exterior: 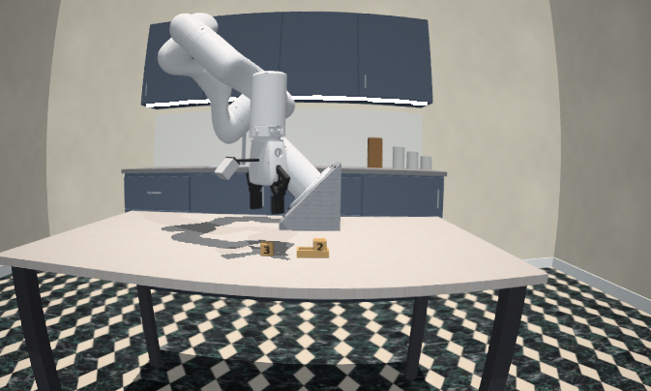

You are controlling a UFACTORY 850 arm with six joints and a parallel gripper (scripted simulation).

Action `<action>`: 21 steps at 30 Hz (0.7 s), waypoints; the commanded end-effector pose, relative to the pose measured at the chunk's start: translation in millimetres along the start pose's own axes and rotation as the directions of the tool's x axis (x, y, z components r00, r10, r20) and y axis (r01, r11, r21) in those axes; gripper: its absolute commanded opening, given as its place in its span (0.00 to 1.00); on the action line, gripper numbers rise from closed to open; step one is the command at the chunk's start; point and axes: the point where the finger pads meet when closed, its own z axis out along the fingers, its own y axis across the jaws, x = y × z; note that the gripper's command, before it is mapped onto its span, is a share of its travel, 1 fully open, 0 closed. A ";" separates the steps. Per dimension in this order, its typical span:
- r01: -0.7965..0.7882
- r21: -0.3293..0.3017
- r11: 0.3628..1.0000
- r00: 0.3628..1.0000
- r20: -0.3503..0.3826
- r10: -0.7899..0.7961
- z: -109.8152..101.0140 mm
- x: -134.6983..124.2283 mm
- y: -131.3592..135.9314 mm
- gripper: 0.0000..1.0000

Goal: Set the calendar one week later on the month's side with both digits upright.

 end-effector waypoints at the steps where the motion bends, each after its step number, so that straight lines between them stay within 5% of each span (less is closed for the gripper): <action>1: -0.165 0.009 0.986 0.986 -0.012 0.165 0.5 0.4 -0.5 1.00; 8: -0.306 0.011 0.952 0.952 -0.010 0.306 1.6 0.5 -0.5 1.00; 21: -0.614 0.013 0.789 0.789 -0.006 0.614 4.2 0.6 -0.4 1.00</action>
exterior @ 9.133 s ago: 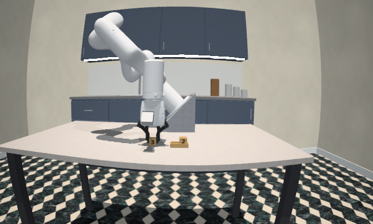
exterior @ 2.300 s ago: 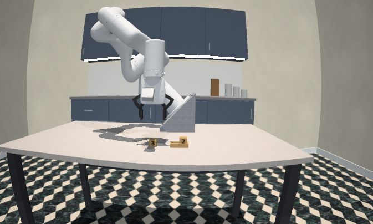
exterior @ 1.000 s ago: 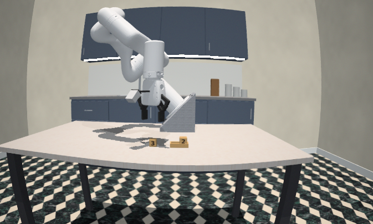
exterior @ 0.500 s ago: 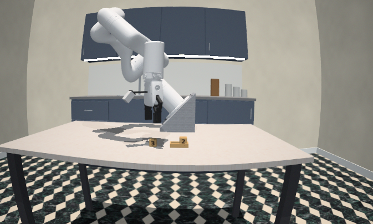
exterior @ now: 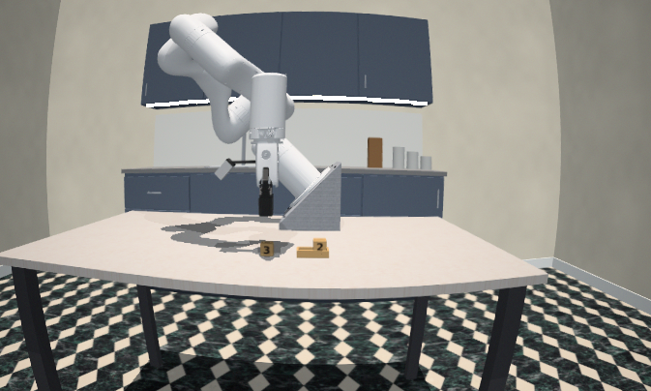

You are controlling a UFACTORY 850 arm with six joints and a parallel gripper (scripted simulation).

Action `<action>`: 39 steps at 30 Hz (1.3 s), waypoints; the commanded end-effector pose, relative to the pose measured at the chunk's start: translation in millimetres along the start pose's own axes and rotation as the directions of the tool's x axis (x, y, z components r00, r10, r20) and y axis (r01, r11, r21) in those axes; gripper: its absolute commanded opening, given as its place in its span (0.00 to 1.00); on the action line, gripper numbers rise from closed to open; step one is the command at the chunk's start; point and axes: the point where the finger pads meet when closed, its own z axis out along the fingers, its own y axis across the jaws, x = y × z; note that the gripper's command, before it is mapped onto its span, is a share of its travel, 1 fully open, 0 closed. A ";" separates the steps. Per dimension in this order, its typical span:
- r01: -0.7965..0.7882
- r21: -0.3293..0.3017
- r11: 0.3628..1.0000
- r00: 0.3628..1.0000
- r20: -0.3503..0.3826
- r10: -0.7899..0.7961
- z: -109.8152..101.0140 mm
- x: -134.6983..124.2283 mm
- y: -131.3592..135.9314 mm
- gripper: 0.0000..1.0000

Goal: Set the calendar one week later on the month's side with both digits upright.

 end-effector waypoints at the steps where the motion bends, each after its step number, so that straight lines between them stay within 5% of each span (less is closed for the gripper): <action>1: -0.059 0.012 0.998 0.998 -0.005 0.059 -0.2 0.0 -0.6 1.00; 2: -0.059 0.012 0.998 0.998 -0.005 0.059 -0.2 0.0 -0.6 0.47; 39: -0.059 0.012 0.998 0.998 -0.005 0.059 -0.2 0.0 -0.6 0.47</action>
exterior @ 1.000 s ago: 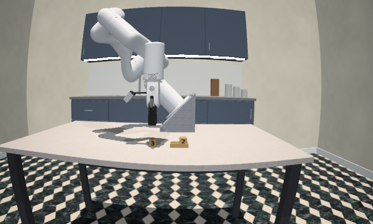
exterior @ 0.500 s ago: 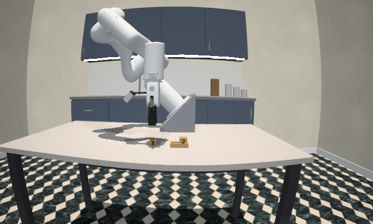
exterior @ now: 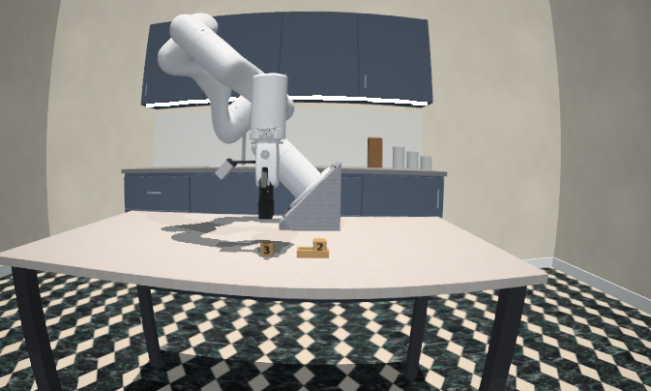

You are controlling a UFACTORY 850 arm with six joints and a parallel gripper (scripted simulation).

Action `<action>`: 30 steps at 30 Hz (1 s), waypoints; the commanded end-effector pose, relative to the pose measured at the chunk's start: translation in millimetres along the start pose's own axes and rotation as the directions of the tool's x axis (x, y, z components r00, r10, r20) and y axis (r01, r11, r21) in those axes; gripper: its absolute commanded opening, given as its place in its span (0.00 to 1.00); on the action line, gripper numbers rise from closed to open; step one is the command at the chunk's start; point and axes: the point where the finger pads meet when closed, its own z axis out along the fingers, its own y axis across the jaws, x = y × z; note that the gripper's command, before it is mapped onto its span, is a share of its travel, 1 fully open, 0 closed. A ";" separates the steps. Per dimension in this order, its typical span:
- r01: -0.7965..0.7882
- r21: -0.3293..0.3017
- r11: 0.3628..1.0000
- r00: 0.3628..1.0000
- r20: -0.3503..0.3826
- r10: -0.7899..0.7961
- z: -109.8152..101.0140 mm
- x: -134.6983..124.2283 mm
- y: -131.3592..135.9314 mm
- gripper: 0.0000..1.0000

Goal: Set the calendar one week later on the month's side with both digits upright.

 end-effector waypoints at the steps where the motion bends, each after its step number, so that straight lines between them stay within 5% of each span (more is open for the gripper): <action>1: 0.000 0.001 1.000 1.000 0.000 0.000 -0.6 0.0 -0.6 0.47; 30: -0.001 0.002 1.000 1.000 0.000 0.001 25.7 -0.3 -0.2 0.47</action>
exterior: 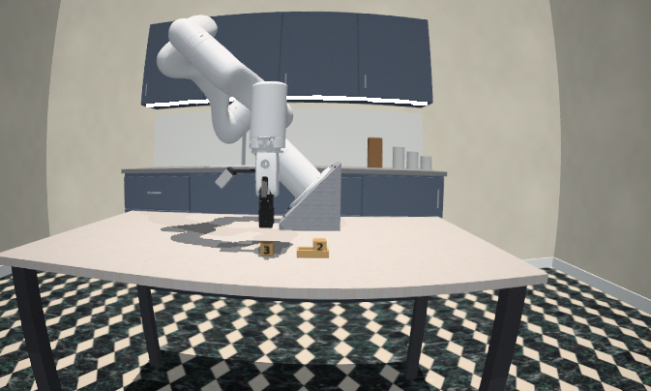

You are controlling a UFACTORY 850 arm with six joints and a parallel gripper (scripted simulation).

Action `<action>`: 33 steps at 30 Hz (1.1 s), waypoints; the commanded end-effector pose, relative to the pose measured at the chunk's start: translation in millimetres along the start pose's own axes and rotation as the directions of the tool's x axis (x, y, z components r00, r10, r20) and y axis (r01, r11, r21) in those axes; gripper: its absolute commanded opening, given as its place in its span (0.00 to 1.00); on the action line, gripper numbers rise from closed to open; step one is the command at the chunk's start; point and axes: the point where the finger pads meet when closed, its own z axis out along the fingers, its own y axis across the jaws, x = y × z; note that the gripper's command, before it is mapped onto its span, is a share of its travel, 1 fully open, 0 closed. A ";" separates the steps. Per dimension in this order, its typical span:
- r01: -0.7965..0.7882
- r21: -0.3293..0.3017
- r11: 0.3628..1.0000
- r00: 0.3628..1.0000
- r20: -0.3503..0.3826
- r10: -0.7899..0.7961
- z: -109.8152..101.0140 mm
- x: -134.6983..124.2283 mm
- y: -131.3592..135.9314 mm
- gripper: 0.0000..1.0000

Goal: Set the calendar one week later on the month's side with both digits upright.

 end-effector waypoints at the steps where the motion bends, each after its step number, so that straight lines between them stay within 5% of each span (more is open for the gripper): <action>1: -0.001 0.002 1.000 1.000 0.000 0.001 6.7 -0.1 -0.6 0.47; 33: -0.001 0.002 1.000 1.000 0.000 0.001 31.6 -0.3 -0.2 0.47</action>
